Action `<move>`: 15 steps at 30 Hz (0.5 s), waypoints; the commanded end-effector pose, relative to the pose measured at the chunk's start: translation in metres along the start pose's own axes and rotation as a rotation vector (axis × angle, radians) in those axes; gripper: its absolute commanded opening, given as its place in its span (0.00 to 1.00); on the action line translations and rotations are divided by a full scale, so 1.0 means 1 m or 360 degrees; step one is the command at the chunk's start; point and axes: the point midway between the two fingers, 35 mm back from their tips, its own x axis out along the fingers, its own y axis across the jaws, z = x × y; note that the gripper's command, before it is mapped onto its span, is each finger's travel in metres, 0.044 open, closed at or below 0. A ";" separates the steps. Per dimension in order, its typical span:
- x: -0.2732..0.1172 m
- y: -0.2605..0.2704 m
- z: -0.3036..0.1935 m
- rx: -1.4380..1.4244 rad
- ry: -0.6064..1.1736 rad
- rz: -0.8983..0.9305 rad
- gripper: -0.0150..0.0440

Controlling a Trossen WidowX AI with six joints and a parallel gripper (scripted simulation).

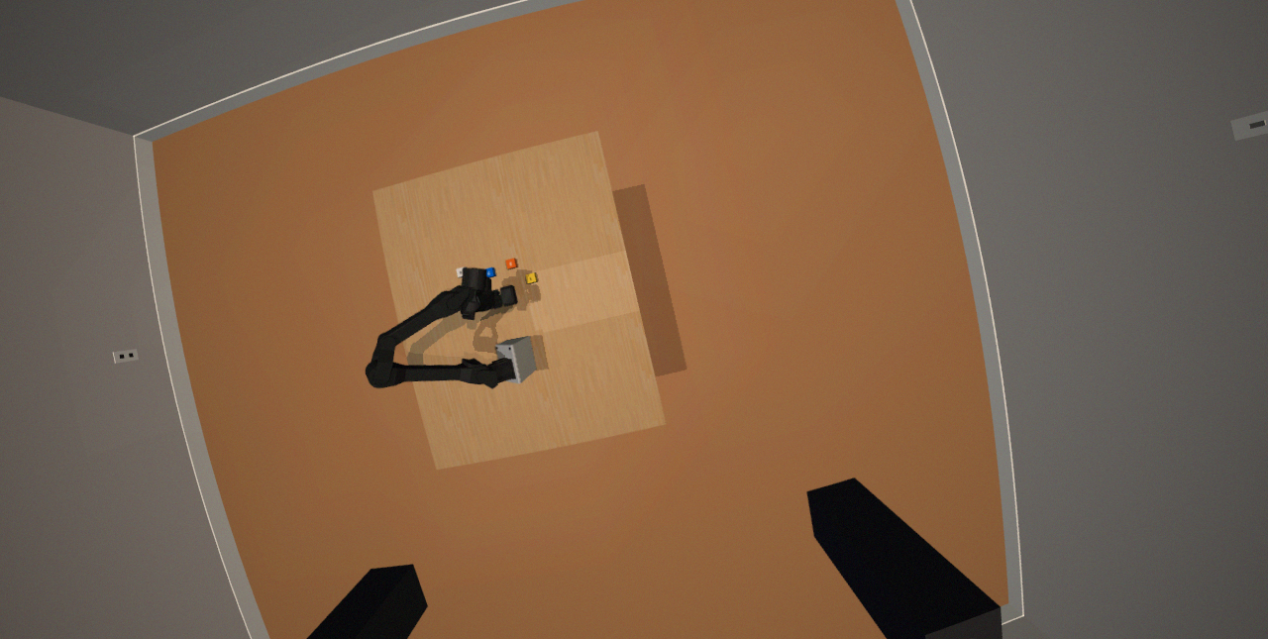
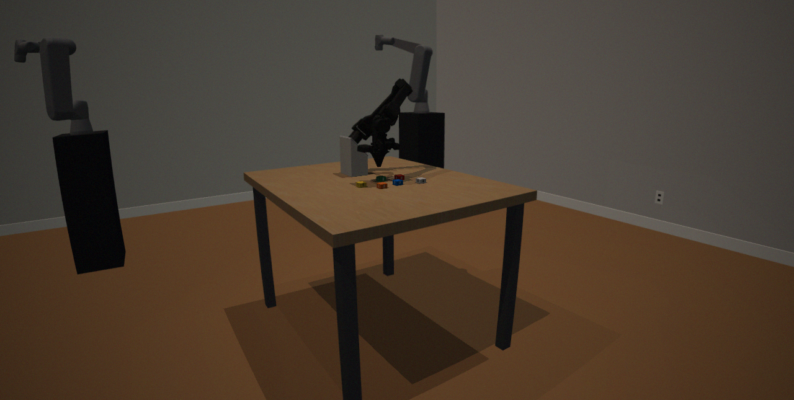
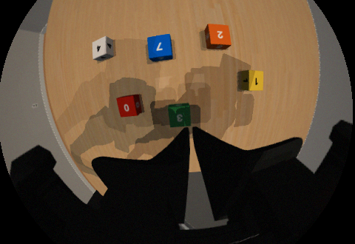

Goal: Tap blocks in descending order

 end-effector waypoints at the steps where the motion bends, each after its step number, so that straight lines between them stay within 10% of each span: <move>1: 0.020 0.003 -0.006 0.0011 0.0005 0.0020 0.29; 15: 0.037 0.003 -0.006 0.0011 0.0005 0.0020 0.29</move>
